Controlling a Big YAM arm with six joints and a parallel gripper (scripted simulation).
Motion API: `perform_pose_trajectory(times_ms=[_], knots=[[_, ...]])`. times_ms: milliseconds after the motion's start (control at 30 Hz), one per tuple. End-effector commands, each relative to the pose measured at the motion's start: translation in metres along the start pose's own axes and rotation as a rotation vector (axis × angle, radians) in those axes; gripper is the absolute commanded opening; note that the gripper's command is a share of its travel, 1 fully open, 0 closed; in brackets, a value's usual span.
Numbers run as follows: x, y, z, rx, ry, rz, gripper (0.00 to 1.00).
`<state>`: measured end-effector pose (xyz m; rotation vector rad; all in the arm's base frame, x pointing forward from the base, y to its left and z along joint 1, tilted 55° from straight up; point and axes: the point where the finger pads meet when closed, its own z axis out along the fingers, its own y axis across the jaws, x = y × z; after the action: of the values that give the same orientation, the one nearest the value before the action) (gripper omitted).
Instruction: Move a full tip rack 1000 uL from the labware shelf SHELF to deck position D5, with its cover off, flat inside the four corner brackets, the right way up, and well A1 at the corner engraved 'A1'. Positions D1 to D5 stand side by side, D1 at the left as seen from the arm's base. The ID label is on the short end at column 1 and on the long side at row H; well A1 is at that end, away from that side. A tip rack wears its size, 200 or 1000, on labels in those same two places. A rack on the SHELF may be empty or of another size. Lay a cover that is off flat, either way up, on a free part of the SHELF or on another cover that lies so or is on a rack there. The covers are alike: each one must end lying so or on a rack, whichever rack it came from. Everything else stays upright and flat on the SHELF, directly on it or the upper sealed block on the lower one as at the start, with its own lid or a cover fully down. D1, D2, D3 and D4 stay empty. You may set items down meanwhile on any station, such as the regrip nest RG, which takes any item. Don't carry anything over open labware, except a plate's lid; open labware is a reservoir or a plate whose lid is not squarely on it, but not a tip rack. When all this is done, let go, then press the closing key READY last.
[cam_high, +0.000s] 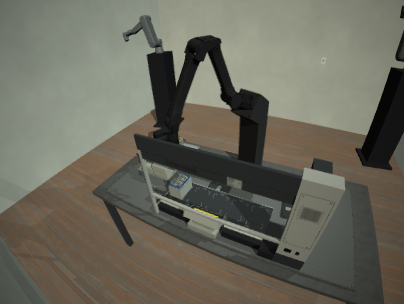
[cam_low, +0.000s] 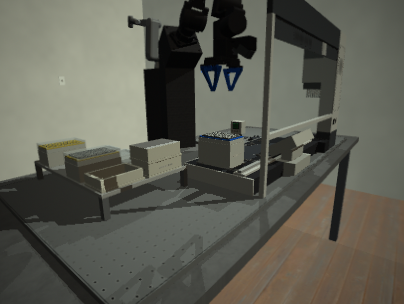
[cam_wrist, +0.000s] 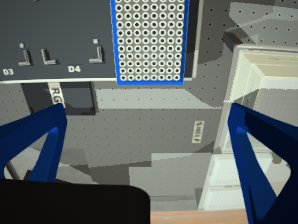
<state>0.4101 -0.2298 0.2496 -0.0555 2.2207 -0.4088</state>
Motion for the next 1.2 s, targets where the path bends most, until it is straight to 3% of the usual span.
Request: perform_pose_trajectory(times_ms=[0, 267, 367, 400, 533, 833, 933, 967, 1167], knots=[[-0.005, -0.008, -0.018, 0.022, -0.018, -0.012, 1.0], [-0.003, -0.007, -0.031, 0.02, -0.014, -0.011, 1.0], [0.001, -0.006, -0.026, 0.011, 0.001, -0.008, 1.0], [-0.004, -0.007, -0.034, 0.021, -0.015, -0.012, 1.0], [-0.007, -0.009, -0.042, 0.024, -0.021, -0.013, 1.0], [-0.005, -0.007, -0.056, 0.022, -0.018, -0.013, 1.0], [0.0, -0.006, -0.052, 0.013, -0.003, -0.009, 1.0], [-0.005, -0.007, -0.06, 0.023, -0.018, -0.013, 1.0], [-0.007, -0.008, -0.067, 0.026, -0.021, -0.014, 1.0]])
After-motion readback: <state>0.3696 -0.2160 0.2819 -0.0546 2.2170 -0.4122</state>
